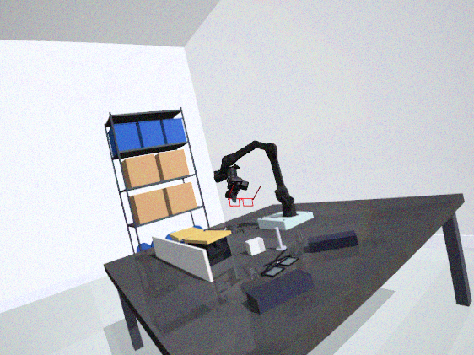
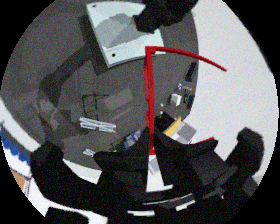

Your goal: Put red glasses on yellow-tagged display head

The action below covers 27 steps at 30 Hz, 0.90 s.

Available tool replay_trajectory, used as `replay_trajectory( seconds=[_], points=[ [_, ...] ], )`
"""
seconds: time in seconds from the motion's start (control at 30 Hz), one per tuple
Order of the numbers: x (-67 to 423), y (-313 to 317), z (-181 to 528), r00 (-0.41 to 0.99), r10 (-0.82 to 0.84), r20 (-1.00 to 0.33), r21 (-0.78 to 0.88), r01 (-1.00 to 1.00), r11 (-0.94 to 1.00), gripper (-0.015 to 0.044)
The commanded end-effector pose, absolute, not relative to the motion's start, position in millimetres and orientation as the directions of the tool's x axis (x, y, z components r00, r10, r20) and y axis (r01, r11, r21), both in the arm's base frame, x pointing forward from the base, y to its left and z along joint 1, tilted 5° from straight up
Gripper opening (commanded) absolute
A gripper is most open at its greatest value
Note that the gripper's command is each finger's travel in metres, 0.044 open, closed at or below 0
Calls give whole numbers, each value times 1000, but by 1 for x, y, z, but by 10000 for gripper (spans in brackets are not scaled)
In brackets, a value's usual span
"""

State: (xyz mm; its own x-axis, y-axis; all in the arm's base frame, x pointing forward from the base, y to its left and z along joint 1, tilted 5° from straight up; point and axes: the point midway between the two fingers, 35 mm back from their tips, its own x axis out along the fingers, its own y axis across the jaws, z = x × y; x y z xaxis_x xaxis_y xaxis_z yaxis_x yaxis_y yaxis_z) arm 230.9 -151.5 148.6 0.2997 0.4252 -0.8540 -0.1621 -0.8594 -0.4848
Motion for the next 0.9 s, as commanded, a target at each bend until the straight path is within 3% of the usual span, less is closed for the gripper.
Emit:
replay_trajectory(
  seconds=[0.0,0.5,0.87],
  points=[
    [224,-164,157,363,424,-830,-535,-304,-788,0],
    [191,-204,179,558,371,-742,-669,-652,-358,0],
    [192,-201,175,540,377,-752,-658,-642,-394,0]
  ],
)
